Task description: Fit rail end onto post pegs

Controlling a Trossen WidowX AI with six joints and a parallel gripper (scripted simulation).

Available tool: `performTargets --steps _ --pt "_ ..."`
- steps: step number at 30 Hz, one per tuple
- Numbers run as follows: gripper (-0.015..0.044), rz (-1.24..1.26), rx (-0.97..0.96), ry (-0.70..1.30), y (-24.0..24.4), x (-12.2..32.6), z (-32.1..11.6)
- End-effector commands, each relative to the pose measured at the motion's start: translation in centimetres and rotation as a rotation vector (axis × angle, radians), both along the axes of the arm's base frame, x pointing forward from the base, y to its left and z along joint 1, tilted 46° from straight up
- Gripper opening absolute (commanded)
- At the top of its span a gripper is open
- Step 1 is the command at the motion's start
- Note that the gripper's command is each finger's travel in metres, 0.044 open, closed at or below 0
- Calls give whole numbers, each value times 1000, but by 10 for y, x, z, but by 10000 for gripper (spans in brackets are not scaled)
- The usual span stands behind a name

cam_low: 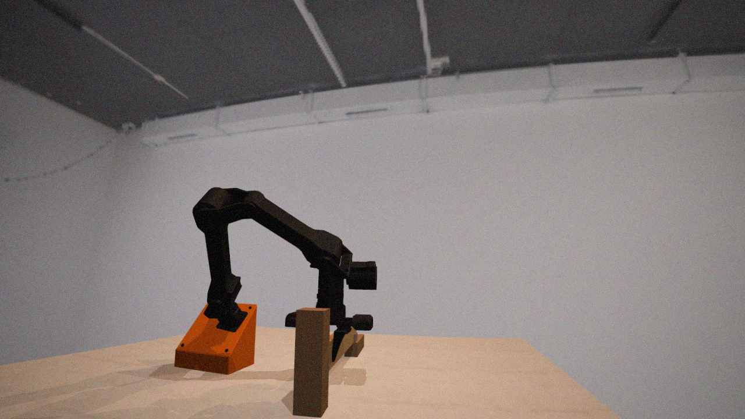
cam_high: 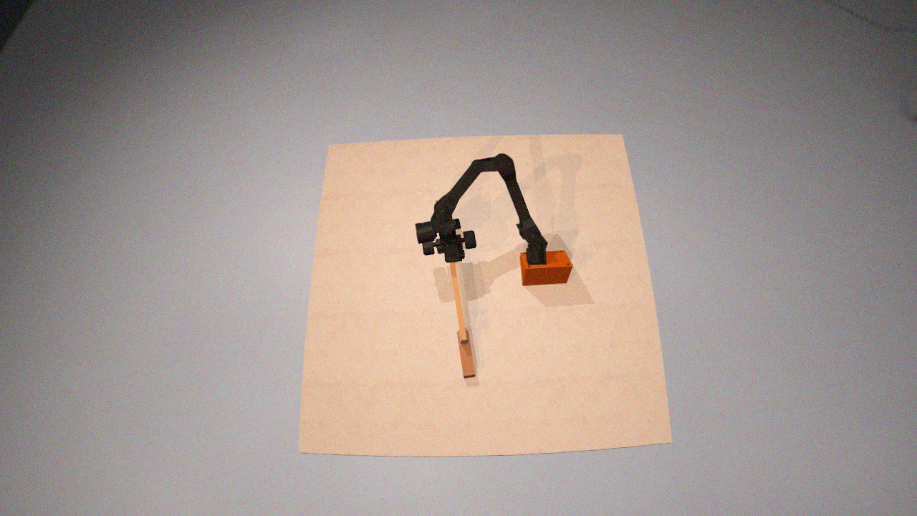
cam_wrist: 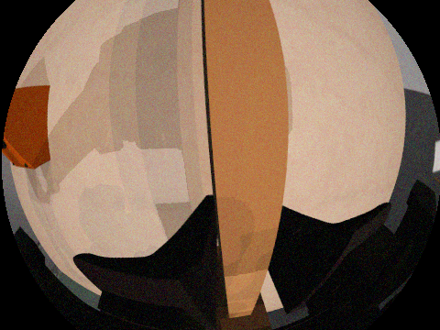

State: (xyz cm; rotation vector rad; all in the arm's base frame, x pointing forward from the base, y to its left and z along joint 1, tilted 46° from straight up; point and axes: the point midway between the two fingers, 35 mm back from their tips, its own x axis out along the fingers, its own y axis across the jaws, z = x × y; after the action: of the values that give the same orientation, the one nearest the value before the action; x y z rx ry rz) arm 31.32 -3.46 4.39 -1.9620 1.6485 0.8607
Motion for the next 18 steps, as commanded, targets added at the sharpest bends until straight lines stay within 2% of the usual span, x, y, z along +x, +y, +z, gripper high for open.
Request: performTargets --steps 1,18 --pt "0 4 1 -3 0 2 3" --pt "0 4 1 -3 -4 3 7"
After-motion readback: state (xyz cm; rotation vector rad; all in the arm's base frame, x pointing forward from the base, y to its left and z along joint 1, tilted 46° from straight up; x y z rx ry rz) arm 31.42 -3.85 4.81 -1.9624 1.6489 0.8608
